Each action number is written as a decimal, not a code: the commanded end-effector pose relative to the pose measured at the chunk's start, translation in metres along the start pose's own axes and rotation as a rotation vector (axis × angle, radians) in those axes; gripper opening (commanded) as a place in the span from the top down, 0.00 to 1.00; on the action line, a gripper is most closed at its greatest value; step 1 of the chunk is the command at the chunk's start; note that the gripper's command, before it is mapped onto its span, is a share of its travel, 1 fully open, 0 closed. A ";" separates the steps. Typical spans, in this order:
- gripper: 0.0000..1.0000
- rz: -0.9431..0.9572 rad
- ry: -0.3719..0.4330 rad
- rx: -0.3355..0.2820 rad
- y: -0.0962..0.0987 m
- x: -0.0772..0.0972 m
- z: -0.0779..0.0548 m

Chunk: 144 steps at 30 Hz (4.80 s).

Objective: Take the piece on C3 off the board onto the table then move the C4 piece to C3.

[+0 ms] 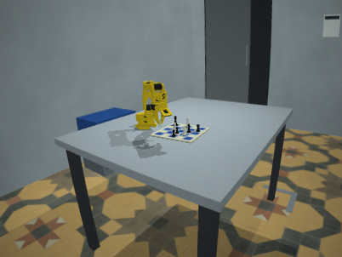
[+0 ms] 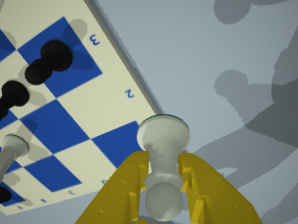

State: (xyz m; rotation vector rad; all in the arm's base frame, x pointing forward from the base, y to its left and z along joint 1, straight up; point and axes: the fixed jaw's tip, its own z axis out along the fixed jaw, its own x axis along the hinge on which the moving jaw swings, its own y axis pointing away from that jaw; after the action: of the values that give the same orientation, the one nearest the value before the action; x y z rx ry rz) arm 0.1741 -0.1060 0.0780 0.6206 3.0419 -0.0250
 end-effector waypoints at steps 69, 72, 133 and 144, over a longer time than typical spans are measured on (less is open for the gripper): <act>1.00 0.260 0.015 0.000 -0.014 -0.002 0.031; 1.00 0.260 0.015 0.000 -0.014 -0.001 0.036; 1.00 0.260 0.016 0.000 -0.012 0.005 0.068; 1.00 0.260 0.016 0.000 -0.012 0.005 0.069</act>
State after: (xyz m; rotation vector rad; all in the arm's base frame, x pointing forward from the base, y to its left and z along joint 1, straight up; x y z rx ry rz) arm 0.1716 -0.1188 0.0148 0.9850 2.9295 -0.0276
